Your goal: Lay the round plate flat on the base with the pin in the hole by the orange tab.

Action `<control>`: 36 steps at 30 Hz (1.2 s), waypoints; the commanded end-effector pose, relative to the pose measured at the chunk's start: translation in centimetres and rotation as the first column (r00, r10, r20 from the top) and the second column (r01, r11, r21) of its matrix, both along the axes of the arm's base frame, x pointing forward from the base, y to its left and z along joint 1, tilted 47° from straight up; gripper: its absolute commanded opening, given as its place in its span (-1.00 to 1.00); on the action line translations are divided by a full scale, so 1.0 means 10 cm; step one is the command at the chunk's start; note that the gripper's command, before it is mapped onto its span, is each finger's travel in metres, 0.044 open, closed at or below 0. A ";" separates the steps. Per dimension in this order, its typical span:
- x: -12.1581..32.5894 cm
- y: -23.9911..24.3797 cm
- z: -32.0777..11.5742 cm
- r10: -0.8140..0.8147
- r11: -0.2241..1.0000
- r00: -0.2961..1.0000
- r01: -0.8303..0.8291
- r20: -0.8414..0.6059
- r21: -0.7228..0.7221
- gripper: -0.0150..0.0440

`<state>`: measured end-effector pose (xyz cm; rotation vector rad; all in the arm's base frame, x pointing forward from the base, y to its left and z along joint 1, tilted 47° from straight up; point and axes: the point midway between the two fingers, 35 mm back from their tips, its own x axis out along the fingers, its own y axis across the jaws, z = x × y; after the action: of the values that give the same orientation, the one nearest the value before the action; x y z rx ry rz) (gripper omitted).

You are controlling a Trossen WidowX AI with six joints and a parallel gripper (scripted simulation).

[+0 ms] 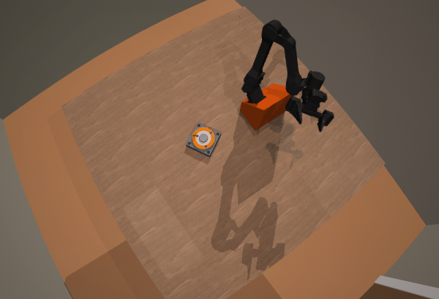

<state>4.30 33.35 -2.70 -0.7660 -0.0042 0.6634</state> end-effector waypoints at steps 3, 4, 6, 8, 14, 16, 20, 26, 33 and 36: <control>0.18 -0.01 -0.07 -0.039 0.999 0.998 0.038 -0.041 -0.019 0.60; 0.31 -0.03 -0.12 -0.074 0.997 0.995 0.071 -0.062 -0.035 0.51; 0.62 -0.06 -0.15 -0.167 0.984 0.984 0.161 -0.068 -0.080 0.33; 0.92 -0.12 -0.18 -0.260 0.960 0.963 0.250 -0.075 -0.126 0.15; 1.59 -0.39 -0.24 -0.466 0.870 0.880 0.436 -0.094 -0.228 -0.38; 1.87 -0.56 -0.25 -0.553 0.815 0.827 0.511 -0.102 -0.274 -0.49; 2.19 -0.83 -0.23 -0.650 0.739 0.752 0.592 -0.108 -0.322 -0.49; 2.68 -1.43 -0.17 -0.808 0.569 0.577 0.712 -0.118 -0.412 -0.49; 3.04 -2.36 -0.08 -0.947 0.317 0.289 0.781 -0.138 -0.538 -0.49; 3.09 -2.76 -0.01 -0.976 0.216 0.170 0.793 -0.135 -0.570 -0.49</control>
<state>34.93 8.67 -3.23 -0.8167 0.9928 -0.3597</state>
